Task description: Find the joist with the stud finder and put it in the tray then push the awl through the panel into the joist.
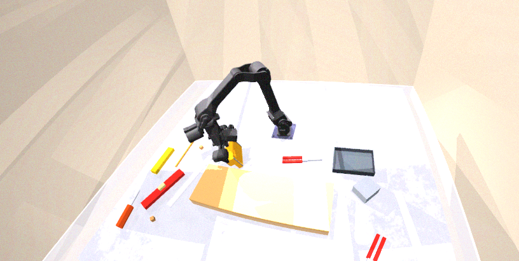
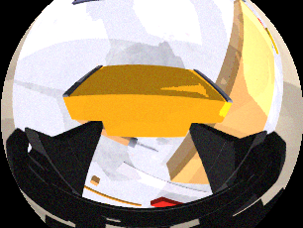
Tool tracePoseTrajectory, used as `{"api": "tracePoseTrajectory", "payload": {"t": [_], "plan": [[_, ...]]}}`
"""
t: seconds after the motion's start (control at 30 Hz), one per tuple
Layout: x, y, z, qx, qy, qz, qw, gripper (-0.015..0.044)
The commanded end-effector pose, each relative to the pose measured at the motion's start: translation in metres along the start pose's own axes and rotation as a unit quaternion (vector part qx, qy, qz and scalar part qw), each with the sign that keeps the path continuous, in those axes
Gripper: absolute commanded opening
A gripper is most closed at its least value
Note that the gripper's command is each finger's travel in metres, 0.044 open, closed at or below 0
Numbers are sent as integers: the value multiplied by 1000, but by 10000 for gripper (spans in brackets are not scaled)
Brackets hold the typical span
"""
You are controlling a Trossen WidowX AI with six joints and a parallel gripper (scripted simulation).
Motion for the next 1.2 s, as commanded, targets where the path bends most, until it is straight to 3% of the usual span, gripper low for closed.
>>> {"api": "tracePoseTrajectory", "payload": {"t": [0.0,0.13,0.63,1.07,1.17], "plan": [[0,0,-6,1,2,-1,1000,440],[0,0,-10,1,2,-1,1000,440],[0,0,-10,1,2,-1,1000,340],[0,0,7,1,2,-1,1000,0],[0,0,12,1,2,-1,1000,0]]}}
Point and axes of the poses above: the point midway between the two fingers, 35 mm back from their tips, its own z axis back along the fingers, its own x axis across the jaws, y = z × x, the point moved 10 cm from there along z, back along the fingers, and after that the axes turned 1 degree about -z, right-handed, at the moved point
